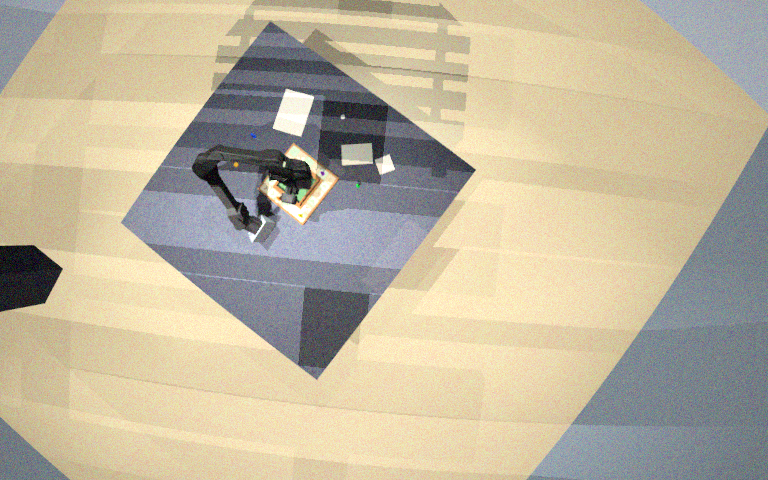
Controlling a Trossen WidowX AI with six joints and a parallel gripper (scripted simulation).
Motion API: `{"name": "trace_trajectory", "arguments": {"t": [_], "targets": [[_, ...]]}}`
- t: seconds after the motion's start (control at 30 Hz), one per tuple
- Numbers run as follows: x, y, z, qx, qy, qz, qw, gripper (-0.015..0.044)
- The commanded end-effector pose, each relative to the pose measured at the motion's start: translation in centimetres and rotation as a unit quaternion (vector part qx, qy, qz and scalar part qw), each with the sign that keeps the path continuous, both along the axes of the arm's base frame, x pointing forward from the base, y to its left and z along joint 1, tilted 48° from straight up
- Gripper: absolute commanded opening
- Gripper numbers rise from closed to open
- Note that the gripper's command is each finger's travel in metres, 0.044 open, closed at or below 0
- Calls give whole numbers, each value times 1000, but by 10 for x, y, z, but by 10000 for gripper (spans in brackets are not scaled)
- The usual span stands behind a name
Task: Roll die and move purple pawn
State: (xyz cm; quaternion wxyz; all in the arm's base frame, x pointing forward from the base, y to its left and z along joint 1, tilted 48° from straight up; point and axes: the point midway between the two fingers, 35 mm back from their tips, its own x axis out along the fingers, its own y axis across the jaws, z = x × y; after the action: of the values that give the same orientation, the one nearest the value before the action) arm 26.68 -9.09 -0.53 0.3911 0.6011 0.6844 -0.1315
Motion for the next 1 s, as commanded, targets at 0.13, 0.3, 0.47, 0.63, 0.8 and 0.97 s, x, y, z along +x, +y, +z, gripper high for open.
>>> {"name": "trace_trajectory", "arguments": {"t": [0.13, 0.3, 0.47, 0.63, 0.8, 0.97], "targets": [[3, 22, 12, 8, 76, -73, 994, 0], [4, 35, 20, 13, 125, -118, 985, 0], [5, 45, 25, 17, 160, -150, 976, 0], [4, 46, 24, 7, 163, -147, 976, 0], [-1, 50, 19, -72, 175, -135, 973, 0], [-5, 52, 15, -153, 178, -132, 963, 0]]}}
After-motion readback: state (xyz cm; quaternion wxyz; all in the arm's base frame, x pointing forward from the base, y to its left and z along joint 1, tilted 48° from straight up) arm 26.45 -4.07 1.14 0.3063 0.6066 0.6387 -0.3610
